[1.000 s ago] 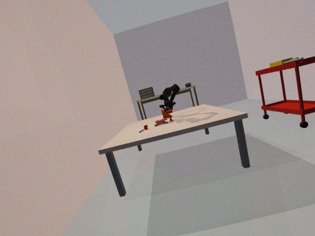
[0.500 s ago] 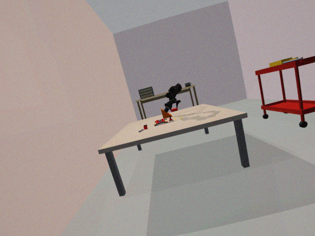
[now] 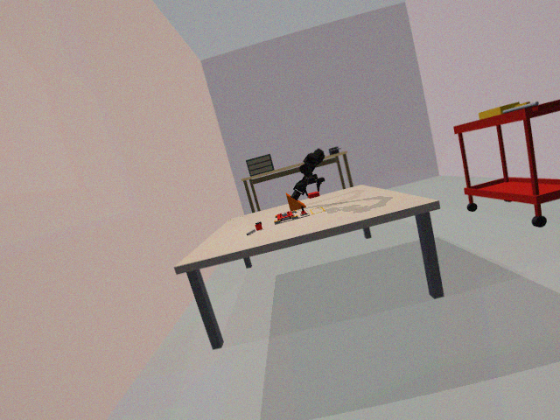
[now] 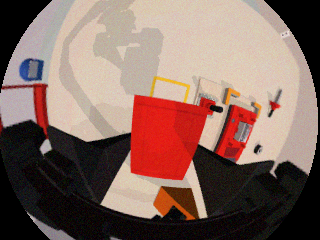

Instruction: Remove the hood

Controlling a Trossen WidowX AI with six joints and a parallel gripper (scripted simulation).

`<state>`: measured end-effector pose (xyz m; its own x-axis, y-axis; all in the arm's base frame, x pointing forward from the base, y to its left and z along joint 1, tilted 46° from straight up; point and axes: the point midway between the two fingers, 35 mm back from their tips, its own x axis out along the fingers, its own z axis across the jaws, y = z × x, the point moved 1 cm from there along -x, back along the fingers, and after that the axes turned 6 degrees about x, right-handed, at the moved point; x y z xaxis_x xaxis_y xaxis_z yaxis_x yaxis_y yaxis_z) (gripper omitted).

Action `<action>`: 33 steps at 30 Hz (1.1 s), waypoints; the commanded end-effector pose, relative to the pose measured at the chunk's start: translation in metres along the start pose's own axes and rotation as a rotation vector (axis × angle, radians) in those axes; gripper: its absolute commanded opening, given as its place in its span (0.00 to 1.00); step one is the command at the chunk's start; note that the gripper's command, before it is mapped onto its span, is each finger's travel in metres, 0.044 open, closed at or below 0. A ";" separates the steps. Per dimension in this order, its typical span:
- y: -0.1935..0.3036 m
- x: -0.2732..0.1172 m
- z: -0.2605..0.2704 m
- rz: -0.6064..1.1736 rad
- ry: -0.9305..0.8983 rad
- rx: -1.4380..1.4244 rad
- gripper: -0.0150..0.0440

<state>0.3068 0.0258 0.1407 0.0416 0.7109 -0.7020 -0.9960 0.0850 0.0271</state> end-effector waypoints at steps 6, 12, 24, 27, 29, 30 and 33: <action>0.000 0.007 0.000 0.000 -0.003 0.007 0.25; 0.000 0.011 0.000 0.000 -0.002 0.007 0.25; -0.001 0.020 0.000 0.000 -0.002 0.007 0.25; -0.001 0.022 0.000 0.000 -0.001 0.007 0.25; -0.001 0.024 0.000 0.000 -0.001 0.007 0.25; -0.001 0.024 0.000 0.000 -0.001 0.007 0.25; -0.001 0.027 0.000 0.000 -0.001 0.007 0.25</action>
<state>0.3099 0.0424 0.1241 0.0428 0.7094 -0.7035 -0.9960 0.0856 0.0257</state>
